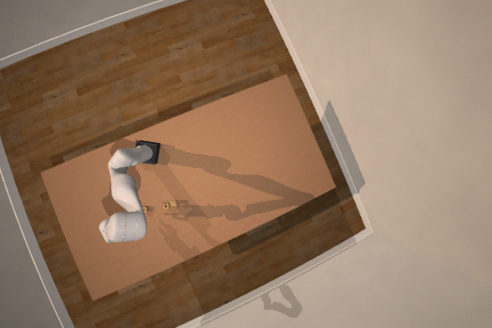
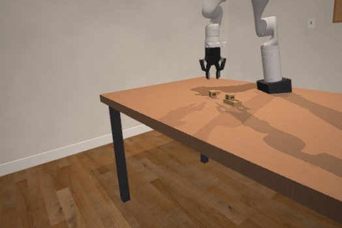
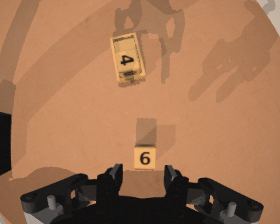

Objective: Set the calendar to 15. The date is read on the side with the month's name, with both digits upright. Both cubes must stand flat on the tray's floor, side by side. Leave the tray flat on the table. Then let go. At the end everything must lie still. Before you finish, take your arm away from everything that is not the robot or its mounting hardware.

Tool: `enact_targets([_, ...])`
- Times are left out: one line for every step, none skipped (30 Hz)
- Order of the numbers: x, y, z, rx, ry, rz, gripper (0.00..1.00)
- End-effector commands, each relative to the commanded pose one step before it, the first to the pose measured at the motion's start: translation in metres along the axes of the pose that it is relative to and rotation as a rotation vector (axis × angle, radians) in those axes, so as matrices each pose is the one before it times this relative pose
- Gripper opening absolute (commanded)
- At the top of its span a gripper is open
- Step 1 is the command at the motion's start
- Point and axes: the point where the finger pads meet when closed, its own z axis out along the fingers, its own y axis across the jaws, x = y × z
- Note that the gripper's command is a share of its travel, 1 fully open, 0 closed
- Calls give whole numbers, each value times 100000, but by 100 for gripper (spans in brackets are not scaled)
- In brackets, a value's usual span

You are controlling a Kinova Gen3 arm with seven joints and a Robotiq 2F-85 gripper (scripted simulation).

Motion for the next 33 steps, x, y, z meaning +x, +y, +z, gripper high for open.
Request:
enact_targets([2,28,-25,-90,43,13,48])
enact_targets([0,0,0,0,0,0,48])
enact_targets([0,0,2,0,0,0,48])
enact_targets([0,0,4,0,0,-1,48])
enact_targets([0,0,8,-1,0,-1,48])
enact_targets([0,0,13,-1,0,-2,48])
enact_targets([1,1,19,-1,0,-3,48])
enact_targets([1,1,26,-2,0,-4,48])
enact_targets([1,1,33,-2,-1,-5,48])
enact_targets([1,1,40,-3,-1,-6,48])
enact_targets([1,1,49,-3,-1,-6,48])
enact_targets([1,1,57,-3,-2,-7,48])
enact_targets([1,1,66,-3,-2,-8,48])
enact_targets([1,1,74,-2,-3,-8,48])
enact_targets([1,0,83,-2,-4,-8,48])
enact_targets([2,2,91,-2,0,-4,48])
enact_targets([2,3,99,-2,1,-2,48])
enact_targets([0,0,0,0,0,0,48])
enact_targets([0,0,0,0,0,0,48])
enact_targets([2,2,107,0,0,0,48])
enact_targets([2,1,115,1,-1,1,48])
enact_targets([1,1,122,3,-1,3,48])
enact_targets([3,4,126,-3,1,-3,48])
enact_targets([3,3,133,-1,0,-1,48])
enact_targets([2,1,139,2,-1,2,48])
enact_targets([2,2,143,1,0,1,48])
enact_targets([3,4,146,-2,1,-2,48])
enact_targets([3,2,150,0,0,0,48])
enact_targets([2,1,153,3,-2,3,48])
enact_targets([4,4,153,-3,2,-3,48])
enact_targets([3,3,155,0,0,0,48])
enact_targets([2,1,156,3,-1,3,48])
enact_targets([3,4,154,-2,1,-2,48])
